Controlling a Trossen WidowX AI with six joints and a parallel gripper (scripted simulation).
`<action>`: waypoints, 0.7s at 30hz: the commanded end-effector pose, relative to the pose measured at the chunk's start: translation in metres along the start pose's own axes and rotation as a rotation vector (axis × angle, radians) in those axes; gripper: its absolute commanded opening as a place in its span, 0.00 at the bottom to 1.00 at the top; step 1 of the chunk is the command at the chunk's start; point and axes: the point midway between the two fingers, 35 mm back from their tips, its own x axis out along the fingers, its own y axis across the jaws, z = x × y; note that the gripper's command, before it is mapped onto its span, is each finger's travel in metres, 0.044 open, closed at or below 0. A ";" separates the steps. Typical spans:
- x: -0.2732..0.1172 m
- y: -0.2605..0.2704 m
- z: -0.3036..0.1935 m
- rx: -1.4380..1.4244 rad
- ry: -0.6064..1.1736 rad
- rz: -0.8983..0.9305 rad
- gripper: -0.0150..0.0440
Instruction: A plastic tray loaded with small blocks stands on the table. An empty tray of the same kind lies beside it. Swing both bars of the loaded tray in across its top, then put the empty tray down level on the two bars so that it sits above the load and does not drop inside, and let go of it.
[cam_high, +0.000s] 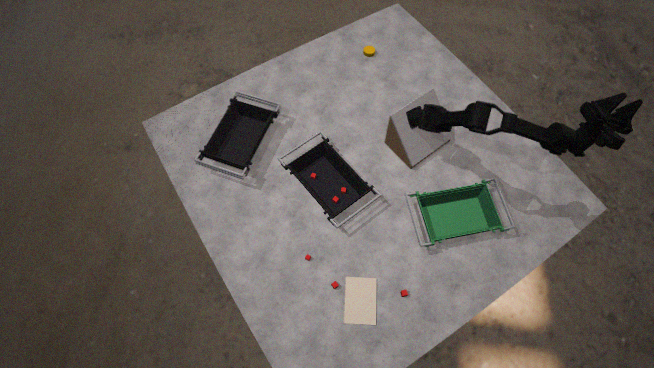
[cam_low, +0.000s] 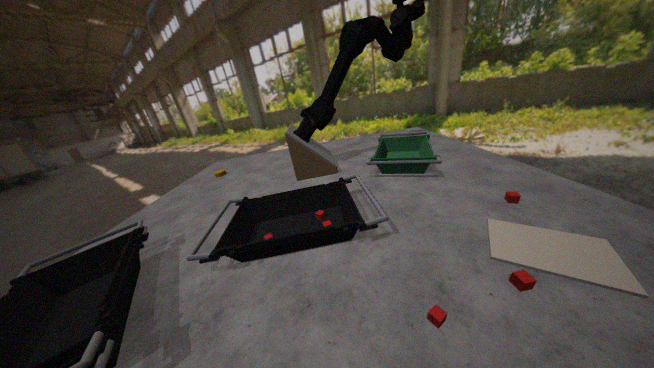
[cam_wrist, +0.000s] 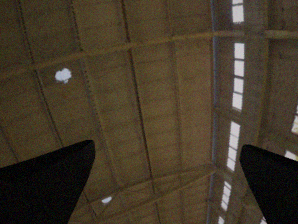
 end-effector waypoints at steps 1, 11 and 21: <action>0.000 0.000 0.000 0.000 0.000 0.000 0.89; -0.005 -0.011 0.006 -0.053 -0.004 -0.047 0.44; -0.077 -0.103 0.055 -0.237 -0.032 -0.493 0.40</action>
